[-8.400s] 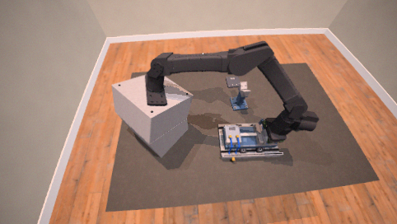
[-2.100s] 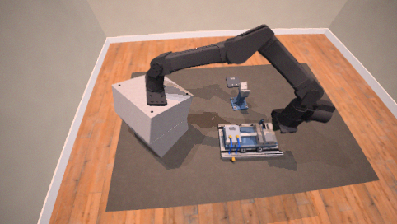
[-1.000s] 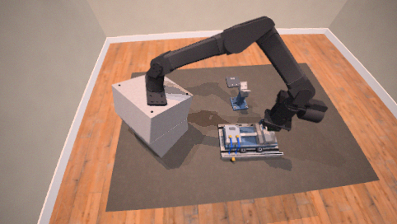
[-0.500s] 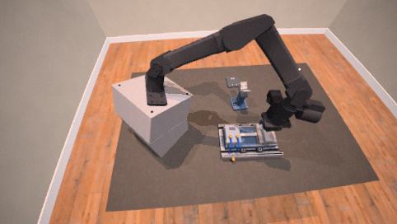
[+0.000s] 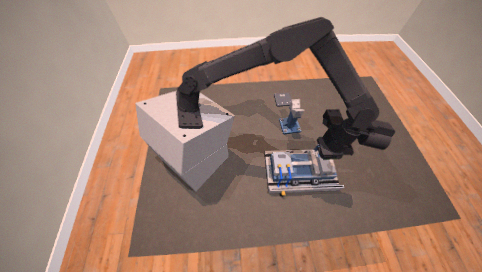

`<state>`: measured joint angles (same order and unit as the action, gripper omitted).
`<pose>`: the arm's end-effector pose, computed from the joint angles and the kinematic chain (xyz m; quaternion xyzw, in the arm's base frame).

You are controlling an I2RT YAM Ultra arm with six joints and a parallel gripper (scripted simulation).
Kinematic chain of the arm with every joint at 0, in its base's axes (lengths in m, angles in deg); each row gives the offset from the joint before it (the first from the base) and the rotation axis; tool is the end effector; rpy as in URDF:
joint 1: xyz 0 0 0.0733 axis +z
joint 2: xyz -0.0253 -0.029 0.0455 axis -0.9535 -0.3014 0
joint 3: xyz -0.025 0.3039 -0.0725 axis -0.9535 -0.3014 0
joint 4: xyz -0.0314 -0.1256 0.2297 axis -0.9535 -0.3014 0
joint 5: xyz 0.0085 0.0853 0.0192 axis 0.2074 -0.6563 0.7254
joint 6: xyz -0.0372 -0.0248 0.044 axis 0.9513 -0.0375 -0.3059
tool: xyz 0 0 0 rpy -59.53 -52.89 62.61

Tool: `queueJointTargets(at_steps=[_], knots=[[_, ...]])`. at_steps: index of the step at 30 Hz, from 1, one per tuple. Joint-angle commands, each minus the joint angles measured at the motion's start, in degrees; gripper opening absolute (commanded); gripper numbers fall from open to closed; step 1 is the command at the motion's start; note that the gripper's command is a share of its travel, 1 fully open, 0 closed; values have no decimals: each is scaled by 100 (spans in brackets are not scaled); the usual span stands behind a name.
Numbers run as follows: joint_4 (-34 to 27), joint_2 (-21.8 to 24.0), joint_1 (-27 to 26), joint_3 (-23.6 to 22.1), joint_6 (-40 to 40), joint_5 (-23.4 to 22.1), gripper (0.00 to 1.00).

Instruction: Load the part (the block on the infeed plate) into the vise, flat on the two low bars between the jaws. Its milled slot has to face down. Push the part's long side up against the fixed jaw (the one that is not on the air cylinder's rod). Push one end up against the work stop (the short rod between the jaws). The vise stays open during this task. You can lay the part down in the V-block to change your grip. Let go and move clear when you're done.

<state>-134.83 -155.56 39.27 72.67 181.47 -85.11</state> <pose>0.4450 -0.2690 0.1132 -0.6064 0.7694 -0.0092 0.2004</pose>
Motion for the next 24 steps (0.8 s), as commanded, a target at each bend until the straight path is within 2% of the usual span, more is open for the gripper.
queueJointTargets(at_steps=[1,24], knots=[[11,117,-102,-61,27,-70,0],[58,66,-99,-84,18,-70,0]])
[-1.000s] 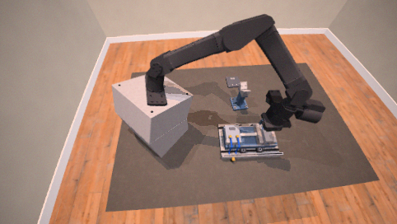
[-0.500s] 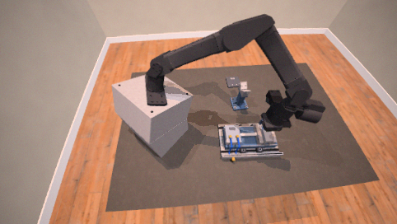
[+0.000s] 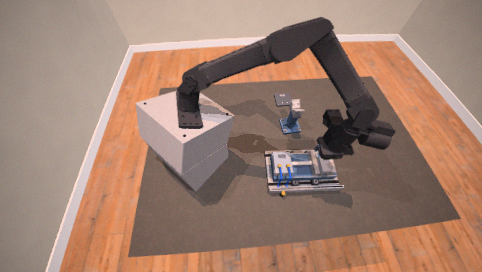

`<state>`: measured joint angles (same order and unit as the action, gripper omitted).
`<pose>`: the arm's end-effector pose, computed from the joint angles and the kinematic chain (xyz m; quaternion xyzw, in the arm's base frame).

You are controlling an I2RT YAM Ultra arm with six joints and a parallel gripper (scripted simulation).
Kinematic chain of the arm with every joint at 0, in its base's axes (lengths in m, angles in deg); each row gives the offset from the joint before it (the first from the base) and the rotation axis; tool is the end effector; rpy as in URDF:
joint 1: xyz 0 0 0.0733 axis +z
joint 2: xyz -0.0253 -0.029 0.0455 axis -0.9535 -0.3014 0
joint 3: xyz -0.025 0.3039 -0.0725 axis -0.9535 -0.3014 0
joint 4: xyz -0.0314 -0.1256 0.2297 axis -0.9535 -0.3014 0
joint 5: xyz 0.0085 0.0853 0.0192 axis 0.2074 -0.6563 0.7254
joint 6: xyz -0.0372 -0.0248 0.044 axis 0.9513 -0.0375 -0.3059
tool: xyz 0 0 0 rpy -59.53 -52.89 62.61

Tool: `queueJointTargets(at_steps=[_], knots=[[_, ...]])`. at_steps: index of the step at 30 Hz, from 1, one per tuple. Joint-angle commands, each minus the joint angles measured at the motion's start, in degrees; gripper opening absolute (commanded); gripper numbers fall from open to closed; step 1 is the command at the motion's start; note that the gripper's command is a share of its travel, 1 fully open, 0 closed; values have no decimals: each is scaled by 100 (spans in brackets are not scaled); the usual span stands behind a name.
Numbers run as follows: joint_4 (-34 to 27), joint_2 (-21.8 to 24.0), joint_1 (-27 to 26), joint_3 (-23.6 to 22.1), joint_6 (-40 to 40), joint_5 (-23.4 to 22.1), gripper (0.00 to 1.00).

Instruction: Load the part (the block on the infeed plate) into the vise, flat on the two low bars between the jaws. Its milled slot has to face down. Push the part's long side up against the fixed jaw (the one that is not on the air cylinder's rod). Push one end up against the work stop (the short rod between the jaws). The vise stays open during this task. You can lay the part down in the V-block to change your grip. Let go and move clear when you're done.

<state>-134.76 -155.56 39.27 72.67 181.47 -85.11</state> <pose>0.4451 -0.2691 0.1132 -0.6064 0.7693 -0.0098 0.2006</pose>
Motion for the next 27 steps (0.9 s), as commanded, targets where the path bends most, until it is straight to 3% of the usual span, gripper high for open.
queueJointTargets(at_steps=[1,27], knots=[[60,43,-98,-95,14,-70,0],[470,-321,112,-140,-142,-53,0]])
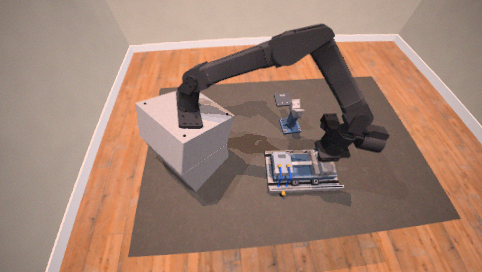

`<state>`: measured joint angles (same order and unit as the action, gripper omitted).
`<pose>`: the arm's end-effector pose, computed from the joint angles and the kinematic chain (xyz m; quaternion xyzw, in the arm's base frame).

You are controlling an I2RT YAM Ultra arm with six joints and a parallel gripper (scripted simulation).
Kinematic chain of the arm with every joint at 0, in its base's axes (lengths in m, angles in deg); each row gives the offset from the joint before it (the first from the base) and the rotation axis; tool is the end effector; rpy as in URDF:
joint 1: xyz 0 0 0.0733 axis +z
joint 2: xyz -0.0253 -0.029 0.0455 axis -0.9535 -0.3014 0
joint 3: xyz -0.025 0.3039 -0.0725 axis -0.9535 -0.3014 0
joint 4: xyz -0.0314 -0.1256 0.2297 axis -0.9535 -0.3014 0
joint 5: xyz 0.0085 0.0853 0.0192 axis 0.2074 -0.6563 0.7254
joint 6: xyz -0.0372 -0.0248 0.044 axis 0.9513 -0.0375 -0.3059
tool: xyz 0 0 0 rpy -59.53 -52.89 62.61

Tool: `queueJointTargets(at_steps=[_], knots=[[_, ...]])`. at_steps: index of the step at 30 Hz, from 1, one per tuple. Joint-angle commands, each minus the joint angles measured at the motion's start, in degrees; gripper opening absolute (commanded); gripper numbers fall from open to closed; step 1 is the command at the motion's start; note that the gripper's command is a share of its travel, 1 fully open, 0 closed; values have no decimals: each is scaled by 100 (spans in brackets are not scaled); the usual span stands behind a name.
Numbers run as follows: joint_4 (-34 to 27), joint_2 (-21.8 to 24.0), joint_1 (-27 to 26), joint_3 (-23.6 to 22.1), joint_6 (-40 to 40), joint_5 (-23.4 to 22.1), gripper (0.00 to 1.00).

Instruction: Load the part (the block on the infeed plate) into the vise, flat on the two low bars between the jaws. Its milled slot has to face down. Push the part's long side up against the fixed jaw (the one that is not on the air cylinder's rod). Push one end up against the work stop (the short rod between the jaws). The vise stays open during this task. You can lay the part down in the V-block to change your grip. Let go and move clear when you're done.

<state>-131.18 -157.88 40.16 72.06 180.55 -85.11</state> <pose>0.4528 -0.2644 0.0912 -0.6068 0.7685 -0.0118 0.2026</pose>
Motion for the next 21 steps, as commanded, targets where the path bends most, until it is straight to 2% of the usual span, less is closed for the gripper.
queueJointTargets(at_steps=[1,21], knots=[[133,-108,10,-88,-58,-52,0],[371,-361,91,-14,-145,-11,0]])
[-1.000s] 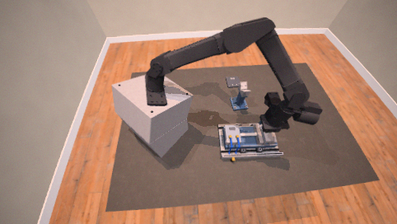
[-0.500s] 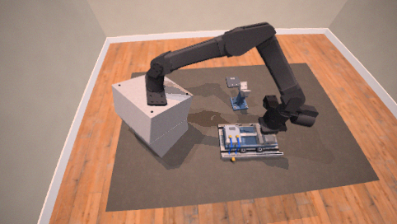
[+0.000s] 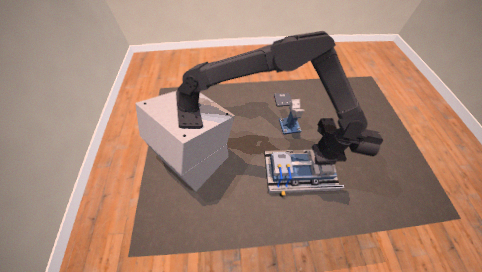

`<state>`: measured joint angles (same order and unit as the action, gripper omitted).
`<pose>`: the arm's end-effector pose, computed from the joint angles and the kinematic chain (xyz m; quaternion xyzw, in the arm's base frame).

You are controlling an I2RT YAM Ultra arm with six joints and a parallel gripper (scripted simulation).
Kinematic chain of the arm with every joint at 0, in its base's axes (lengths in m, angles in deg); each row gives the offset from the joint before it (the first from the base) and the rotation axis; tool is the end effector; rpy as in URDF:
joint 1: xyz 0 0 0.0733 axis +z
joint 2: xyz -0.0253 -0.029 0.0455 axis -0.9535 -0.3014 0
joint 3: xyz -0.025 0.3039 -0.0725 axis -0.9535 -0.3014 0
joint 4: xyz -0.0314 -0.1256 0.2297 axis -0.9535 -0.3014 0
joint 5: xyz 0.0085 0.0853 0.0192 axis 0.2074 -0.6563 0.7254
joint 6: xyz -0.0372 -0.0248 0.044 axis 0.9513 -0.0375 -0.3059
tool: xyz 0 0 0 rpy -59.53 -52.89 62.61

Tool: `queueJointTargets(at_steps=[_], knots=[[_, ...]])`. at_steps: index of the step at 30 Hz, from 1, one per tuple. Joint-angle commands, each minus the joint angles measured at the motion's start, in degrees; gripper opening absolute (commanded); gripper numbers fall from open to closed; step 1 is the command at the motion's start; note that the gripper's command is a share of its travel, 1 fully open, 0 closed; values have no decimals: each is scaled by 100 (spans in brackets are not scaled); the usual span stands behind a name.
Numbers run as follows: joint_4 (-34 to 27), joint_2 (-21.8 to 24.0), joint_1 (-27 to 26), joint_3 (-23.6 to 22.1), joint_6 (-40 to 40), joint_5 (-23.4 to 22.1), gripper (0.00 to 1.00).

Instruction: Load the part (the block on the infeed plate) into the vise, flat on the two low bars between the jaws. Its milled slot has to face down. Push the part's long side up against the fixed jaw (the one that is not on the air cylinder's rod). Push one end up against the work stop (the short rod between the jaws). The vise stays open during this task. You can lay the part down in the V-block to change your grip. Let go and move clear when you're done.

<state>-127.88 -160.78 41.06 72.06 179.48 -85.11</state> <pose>0.4608 -0.2596 0.0667 -0.6060 0.7688 -0.0115 0.2040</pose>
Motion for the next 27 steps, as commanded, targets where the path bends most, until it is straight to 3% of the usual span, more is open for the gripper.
queueJointTargets(at_steps=[1,27], knots=[[59,-78,11,-7,-38,-11,0],[-12,-55,-18,20,-38,-7,0]])
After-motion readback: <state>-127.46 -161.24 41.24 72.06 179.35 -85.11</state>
